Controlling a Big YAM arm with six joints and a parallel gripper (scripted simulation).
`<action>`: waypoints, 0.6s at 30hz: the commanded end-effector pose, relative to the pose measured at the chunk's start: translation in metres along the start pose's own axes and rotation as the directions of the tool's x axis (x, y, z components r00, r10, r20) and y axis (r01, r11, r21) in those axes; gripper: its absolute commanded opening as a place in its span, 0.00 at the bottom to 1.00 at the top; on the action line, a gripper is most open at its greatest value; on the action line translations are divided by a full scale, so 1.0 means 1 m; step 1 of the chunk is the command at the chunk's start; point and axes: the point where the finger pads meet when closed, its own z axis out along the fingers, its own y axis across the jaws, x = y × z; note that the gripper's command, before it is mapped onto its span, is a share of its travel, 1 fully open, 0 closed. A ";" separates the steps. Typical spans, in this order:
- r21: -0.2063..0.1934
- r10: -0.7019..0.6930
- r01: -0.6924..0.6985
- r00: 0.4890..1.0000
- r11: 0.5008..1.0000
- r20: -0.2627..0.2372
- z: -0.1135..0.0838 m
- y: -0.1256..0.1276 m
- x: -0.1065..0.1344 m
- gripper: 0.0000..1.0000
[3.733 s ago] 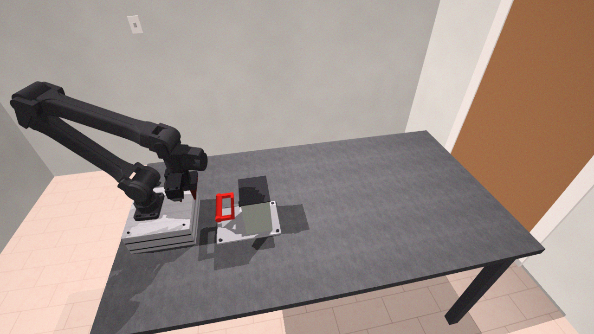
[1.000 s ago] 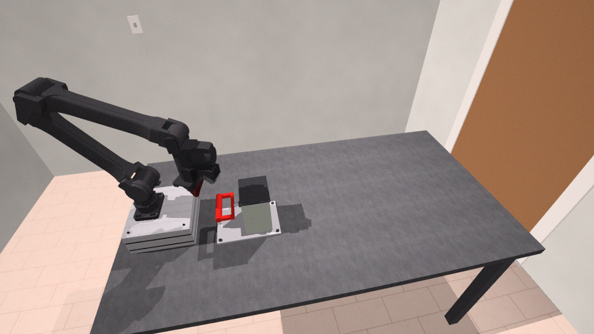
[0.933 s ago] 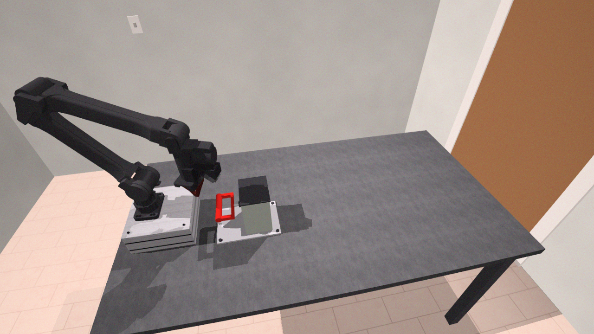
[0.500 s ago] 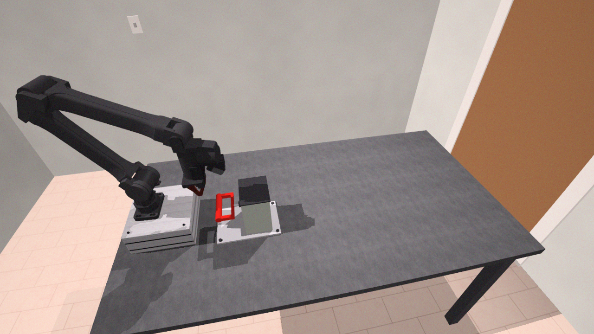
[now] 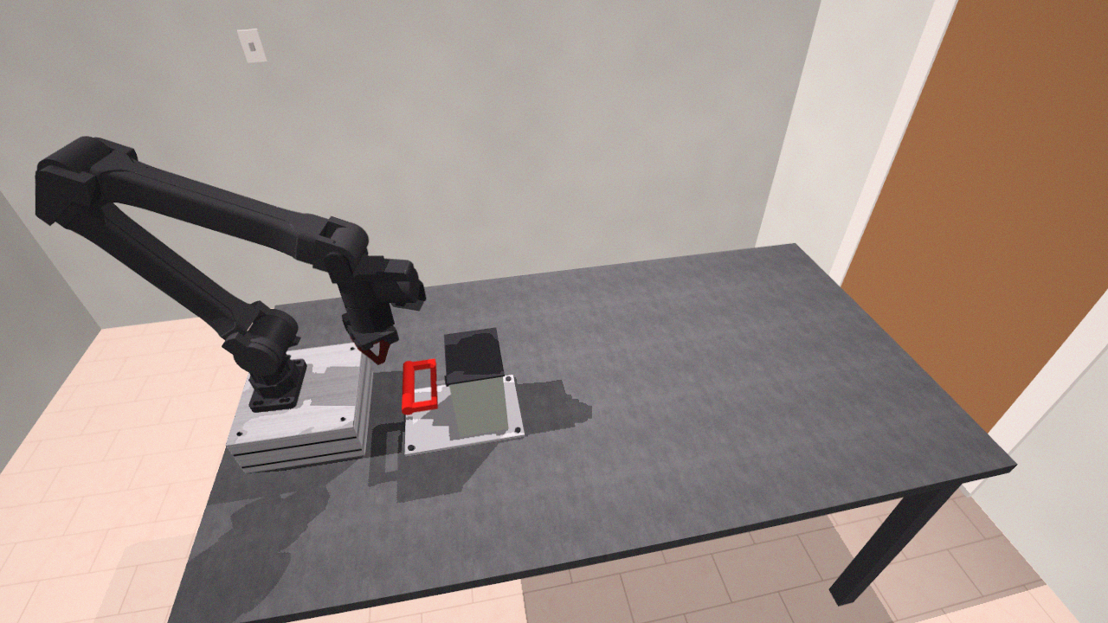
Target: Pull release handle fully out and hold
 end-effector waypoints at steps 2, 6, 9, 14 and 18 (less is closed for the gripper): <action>0.028 -0.217 0.216 0.975 0.976 0.037 -0.015 -0.014 -0.022 0.00; 0.031 -0.307 0.306 0.951 0.951 0.034 -0.015 -0.015 -0.025 0.00; 0.034 -0.407 0.406 0.913 0.913 0.031 -0.015 -0.016 -0.028 0.00; 0.038 -0.543 0.542 0.839 0.839 0.025 -0.015 -0.018 -0.032 0.00; 0.041 -0.643 0.642 0.765 0.765 0.021 -0.015 -0.019 -0.036 0.00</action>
